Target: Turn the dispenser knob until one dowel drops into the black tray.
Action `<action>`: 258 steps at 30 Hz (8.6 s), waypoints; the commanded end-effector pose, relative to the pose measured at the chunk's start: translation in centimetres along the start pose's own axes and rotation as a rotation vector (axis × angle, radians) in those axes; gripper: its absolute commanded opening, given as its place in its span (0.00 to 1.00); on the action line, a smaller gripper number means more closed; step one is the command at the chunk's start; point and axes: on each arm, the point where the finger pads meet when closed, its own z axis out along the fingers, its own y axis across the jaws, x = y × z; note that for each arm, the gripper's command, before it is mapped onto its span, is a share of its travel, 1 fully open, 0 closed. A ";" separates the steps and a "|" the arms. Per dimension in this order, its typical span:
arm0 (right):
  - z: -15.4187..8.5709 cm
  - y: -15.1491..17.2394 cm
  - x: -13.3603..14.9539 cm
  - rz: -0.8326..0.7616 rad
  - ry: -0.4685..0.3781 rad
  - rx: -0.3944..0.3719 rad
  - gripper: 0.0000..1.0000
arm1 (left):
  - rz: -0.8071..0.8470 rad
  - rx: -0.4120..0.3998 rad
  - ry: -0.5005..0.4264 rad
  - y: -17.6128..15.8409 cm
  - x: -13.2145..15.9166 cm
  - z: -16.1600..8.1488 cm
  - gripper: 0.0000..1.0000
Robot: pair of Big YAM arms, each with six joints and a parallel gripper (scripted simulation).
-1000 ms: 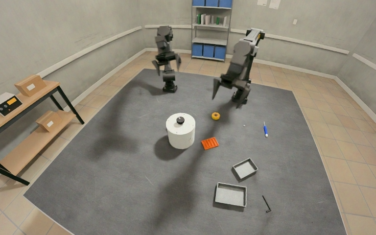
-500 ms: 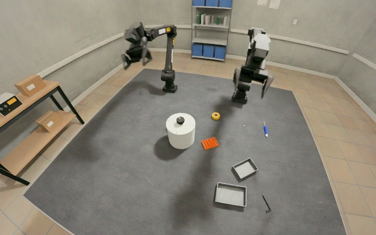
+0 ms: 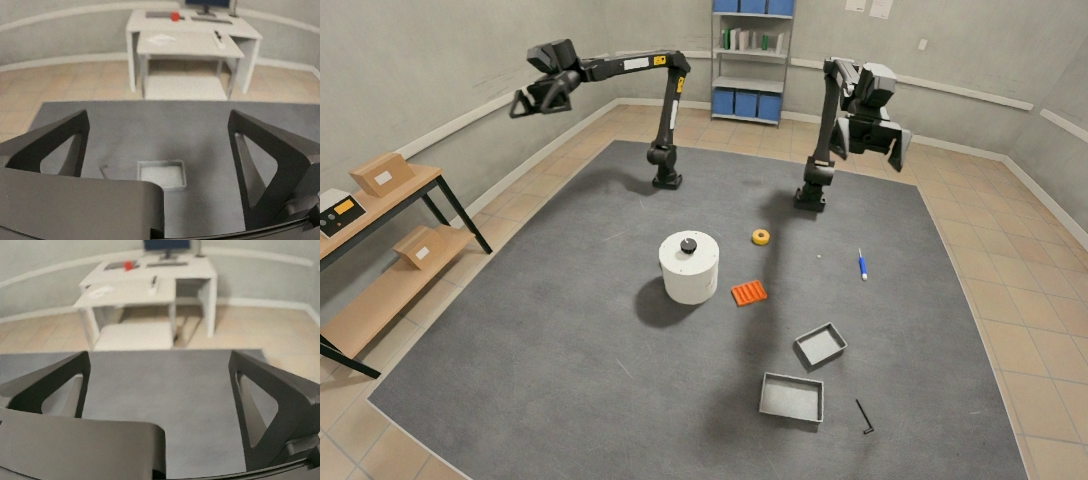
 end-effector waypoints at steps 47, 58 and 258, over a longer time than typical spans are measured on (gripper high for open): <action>-2.2 -5.6 -4.5 -0.097 -0.127 0.070 1.00 | 0.019 -0.048 -0.195 2.0 -6.2 -2.4 0.69; -2.1 -5.6 -4.1 -0.094 -0.120 0.069 1.00 | -0.093 -0.011 -0.072 0.5 -3.1 0.0 0.69; -2.1 -5.6 -4.1 -0.094 -0.120 0.069 1.00 | -1.132 -0.937 1.177 -35.6 27.7 2.4 0.69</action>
